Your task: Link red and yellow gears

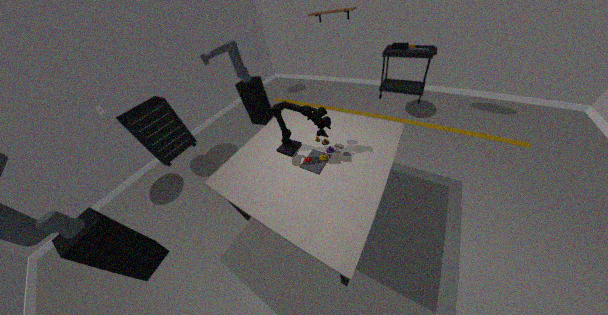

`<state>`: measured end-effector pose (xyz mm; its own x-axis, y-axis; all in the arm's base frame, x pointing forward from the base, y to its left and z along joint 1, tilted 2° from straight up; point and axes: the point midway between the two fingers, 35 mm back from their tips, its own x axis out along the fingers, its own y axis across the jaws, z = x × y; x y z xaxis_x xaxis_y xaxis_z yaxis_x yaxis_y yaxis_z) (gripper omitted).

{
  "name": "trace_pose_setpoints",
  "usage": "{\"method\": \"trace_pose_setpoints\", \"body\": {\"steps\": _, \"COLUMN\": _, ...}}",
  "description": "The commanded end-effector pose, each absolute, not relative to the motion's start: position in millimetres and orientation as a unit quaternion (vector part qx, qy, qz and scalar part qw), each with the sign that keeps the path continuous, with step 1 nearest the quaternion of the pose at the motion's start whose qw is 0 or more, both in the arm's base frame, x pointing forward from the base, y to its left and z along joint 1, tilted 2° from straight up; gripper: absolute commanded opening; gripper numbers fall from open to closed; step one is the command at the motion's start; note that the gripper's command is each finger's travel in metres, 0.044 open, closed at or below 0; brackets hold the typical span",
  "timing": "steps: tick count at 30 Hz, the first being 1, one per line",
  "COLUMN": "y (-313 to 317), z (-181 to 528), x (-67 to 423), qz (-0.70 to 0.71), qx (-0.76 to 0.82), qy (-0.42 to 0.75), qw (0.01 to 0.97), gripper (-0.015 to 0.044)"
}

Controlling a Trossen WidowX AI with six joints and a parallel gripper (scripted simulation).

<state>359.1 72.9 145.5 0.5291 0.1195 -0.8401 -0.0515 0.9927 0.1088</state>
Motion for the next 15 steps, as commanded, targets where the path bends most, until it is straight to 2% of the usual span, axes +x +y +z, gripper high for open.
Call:
{"method": "trace_pose_setpoints", "body": {"steps": 1, "y": 93.0, "z": 106.6, "x": 342.7, "qz": 0.038, "qx": 0.024, "qy": 0.612, "qw": 0.790, "gripper": 0.0440}}
{"method": "trace_pose_setpoints", "body": {"steps": 5, "y": 104.3, "z": 81.2, "x": 322.4, "qz": 0.018, "qx": 0.004, "qy": 0.705, "qw": 0.708, "gripper": 0.0440}}
{"method": "trace_pose_setpoints", "body": {"steps": 15, "y": 106.5, "z": 66.4, "x": 321.1, "qz": 0.017, "qx": 0.003, "qy": 0.710, "qw": 0.704, "gripper": 0.0440}}
